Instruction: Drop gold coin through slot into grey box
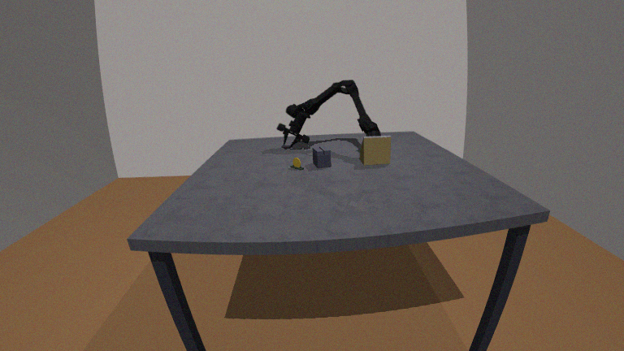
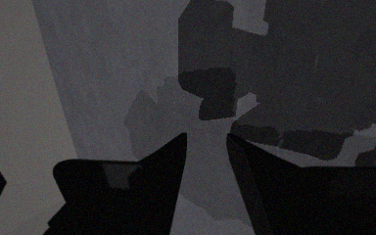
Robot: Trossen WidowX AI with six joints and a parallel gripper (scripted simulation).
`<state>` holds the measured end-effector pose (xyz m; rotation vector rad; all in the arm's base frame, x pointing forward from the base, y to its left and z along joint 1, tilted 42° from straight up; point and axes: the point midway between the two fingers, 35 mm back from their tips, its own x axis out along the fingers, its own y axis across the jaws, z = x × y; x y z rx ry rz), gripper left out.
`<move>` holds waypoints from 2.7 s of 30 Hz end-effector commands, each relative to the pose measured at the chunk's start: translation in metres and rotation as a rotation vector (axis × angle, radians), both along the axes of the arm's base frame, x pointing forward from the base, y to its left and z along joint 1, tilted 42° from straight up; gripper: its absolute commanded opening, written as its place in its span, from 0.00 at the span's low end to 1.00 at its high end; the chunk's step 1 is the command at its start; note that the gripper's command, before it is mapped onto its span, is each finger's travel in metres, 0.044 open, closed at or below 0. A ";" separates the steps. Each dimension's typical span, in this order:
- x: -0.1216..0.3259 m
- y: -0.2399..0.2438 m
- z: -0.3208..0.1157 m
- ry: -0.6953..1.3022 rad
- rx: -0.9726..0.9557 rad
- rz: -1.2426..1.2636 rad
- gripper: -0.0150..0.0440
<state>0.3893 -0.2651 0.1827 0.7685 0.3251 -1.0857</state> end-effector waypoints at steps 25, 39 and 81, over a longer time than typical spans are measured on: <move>-0.021 0.323 -0.155 0.906 -0.067 0.245 0.53; -0.021 0.291 -0.192 0.905 -0.068 0.244 0.53; -0.022 0.254 -0.234 0.905 -0.070 0.243 0.53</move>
